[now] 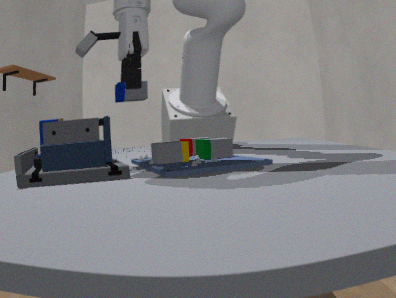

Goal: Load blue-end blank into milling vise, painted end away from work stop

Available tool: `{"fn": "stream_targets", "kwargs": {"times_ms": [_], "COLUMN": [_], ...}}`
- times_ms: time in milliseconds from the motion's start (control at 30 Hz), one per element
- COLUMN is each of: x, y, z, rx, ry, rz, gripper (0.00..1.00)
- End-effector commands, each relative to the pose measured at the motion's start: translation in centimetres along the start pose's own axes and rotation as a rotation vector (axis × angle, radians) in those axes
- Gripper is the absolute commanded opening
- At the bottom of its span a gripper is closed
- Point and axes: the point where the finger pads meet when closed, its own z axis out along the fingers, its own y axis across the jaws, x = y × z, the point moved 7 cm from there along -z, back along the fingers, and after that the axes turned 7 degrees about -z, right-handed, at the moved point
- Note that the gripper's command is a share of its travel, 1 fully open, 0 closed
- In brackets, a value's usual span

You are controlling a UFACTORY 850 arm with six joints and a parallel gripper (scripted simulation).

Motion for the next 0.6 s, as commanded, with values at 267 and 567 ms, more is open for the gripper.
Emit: {"fn": "stream_targets", "kwargs": {"times_ms": [267, 567], "x": [3.1, 6.7], "y": [-1.3, -2.7], "z": [0.1, 0.3], "rx": [0.0, 0.0], "ry": [0.0, 0.0], "rz": [0.0, 0.0], "gripper": [0.0, 0.0]}}
